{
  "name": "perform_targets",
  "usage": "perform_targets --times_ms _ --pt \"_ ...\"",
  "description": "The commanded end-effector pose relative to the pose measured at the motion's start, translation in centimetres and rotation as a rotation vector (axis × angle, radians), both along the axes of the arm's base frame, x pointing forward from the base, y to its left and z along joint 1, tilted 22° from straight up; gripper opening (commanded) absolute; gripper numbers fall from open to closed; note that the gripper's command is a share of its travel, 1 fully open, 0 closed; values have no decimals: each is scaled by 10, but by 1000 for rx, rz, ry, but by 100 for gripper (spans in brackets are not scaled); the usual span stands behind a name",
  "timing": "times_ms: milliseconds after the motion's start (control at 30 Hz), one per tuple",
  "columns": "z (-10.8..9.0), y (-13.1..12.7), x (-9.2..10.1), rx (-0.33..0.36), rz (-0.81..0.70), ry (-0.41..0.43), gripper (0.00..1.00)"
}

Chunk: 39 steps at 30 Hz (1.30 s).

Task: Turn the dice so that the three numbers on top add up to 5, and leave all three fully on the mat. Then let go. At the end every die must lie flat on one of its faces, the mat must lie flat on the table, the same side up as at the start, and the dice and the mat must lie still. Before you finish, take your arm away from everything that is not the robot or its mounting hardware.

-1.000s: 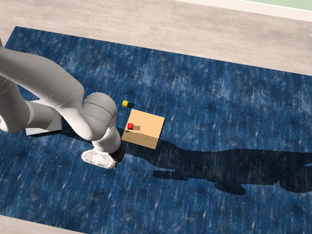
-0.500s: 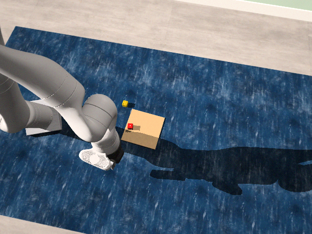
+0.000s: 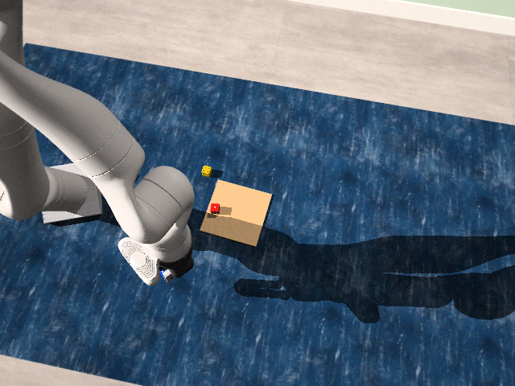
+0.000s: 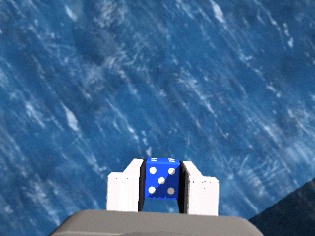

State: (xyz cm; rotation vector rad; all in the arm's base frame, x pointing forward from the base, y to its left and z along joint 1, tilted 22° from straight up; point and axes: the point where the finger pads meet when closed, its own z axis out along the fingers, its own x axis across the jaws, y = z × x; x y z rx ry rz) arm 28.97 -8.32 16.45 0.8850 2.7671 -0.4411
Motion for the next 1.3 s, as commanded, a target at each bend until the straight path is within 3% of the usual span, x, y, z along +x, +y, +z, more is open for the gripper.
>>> perform_targets --times_ms 0,433,500,600,1000,1067,1267 --pt "0 -4 -5 -5 -85 -16 40" --pt "-6 -3 -25 61 -795 -229 40" --pt "-6 -3 -25 61 -795 -229 40" --pt "-8 -1 -25 79 -966 -290 40" --pt "-9 5 -7 167 -1582 -543 40" --pt "-9 5 -7 167 -1582 -543 40" --pt "-8 4 8 218 -1815 -653 40"
